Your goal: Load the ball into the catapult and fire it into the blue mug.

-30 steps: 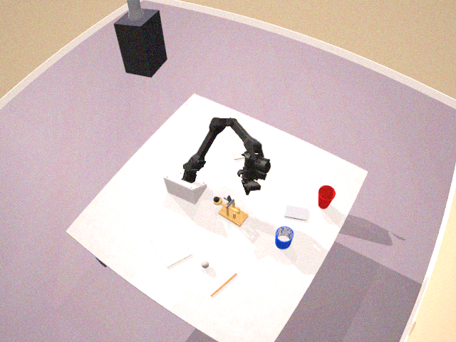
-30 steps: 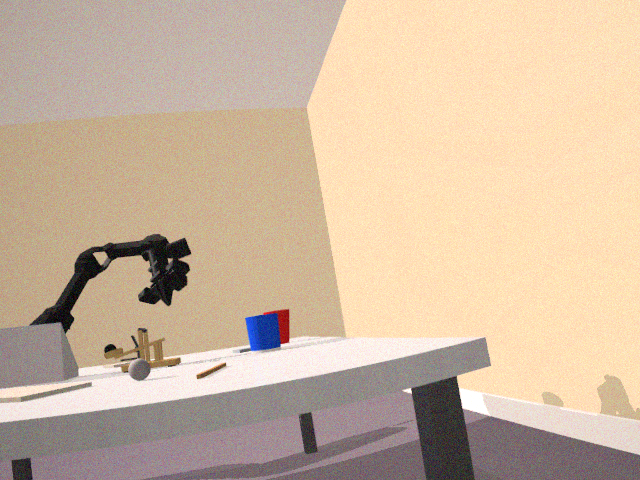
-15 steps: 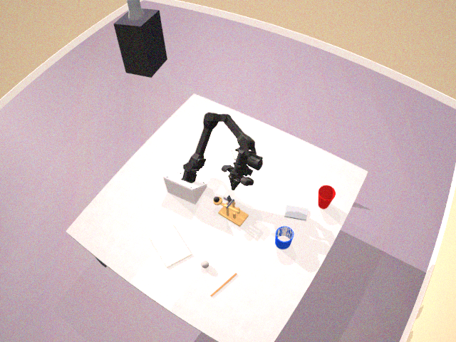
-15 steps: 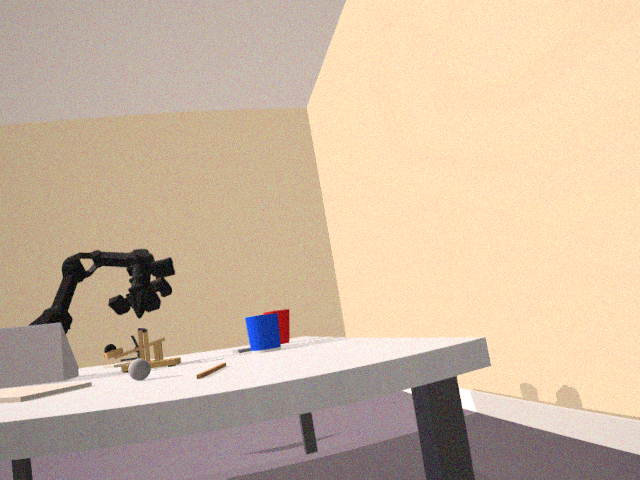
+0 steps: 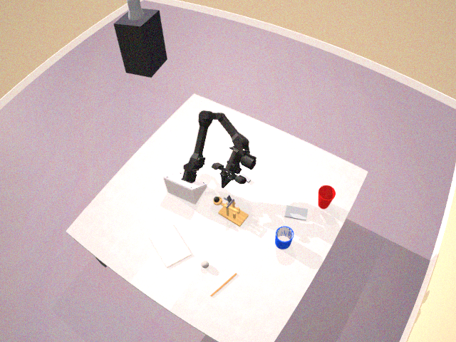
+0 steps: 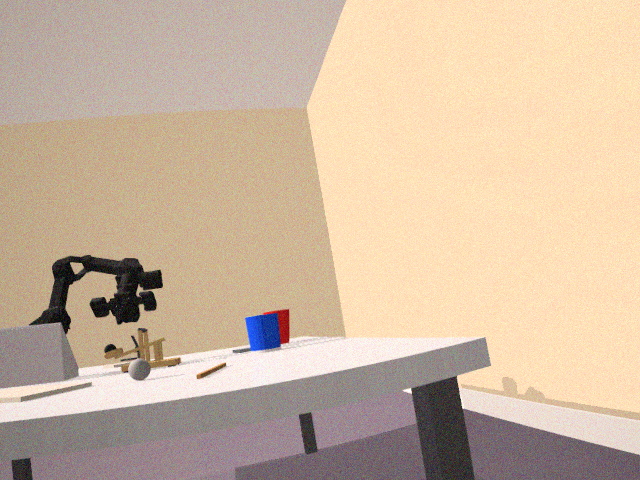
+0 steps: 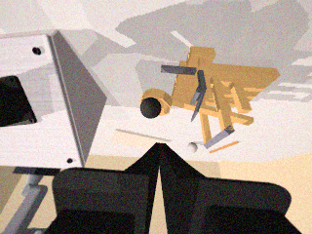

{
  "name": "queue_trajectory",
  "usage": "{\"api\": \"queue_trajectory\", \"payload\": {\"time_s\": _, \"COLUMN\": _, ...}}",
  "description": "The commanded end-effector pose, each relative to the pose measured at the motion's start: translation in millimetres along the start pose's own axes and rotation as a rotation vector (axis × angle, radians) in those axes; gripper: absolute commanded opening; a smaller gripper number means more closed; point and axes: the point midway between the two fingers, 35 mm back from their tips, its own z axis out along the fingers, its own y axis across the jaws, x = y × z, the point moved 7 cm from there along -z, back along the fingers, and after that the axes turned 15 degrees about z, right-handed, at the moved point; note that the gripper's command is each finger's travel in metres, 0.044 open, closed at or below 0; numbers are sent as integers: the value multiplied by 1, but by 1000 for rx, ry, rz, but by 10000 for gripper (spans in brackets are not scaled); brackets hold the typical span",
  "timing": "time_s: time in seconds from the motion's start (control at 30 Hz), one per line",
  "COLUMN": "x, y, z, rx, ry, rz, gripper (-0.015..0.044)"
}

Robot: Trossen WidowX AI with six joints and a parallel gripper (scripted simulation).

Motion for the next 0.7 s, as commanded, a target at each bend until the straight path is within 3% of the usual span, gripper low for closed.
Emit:
{"api": "queue_trajectory", "payload": {"time_s": 0.0, "x": -2, "y": 2, "z": 3, "rx": 0, "ry": 5, "rz": -11, "gripper": 0}}
{"api": "queue_trajectory", "payload": {"time_s": 0.67, "x": -26, "y": 5, "z": 25, "rx": 1, "ry": 3, "rz": -11, "gripper": 0}}
